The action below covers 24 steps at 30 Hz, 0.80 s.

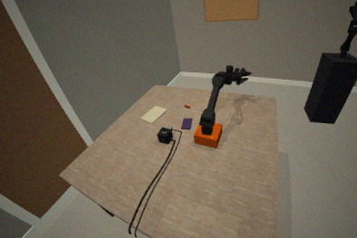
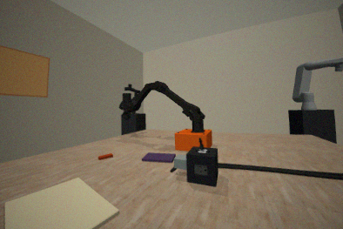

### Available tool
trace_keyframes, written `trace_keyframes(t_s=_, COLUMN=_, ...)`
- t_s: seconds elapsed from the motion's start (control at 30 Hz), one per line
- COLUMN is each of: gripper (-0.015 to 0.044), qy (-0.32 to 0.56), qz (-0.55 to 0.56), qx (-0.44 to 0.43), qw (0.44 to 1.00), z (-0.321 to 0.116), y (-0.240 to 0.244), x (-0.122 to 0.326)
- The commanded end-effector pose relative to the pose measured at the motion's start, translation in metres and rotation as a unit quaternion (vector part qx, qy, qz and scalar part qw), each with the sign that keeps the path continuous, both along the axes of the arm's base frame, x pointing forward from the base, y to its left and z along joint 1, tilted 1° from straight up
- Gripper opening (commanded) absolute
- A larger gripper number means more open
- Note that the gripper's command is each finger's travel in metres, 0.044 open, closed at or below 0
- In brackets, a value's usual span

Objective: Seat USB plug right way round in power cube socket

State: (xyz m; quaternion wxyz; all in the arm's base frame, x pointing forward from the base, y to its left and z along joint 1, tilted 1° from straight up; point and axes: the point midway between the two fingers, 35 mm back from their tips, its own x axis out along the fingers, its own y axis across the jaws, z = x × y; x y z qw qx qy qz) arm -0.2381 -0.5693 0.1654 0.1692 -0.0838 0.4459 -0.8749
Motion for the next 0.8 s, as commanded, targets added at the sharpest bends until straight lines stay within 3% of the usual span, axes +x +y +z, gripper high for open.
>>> trace_keyframes(t_s=0.0, gripper=0.0426, qy=0.0, qz=0.003, qx=0.002, qw=1.0, z=0.0, y=-0.001, x=0.002)
trace_keyframes(t_s=0.07, gripper=0.044, qy=0.0, qz=0.029, qx=0.016, qw=0.999, z=0.001, y=-0.009, x=0.022)
trace_keyframes(t_s=0.4, gripper=0.044, qy=0.003, qz=0.251, qx=0.149, qw=0.956, z=-0.006, y=-0.038, x=0.208)
trace_keyframes(t_s=0.77, gripper=0.044, qy=0.042, qz=0.492, qx=0.303, qw=0.815, z=-0.023, y=0.029, x=0.429)
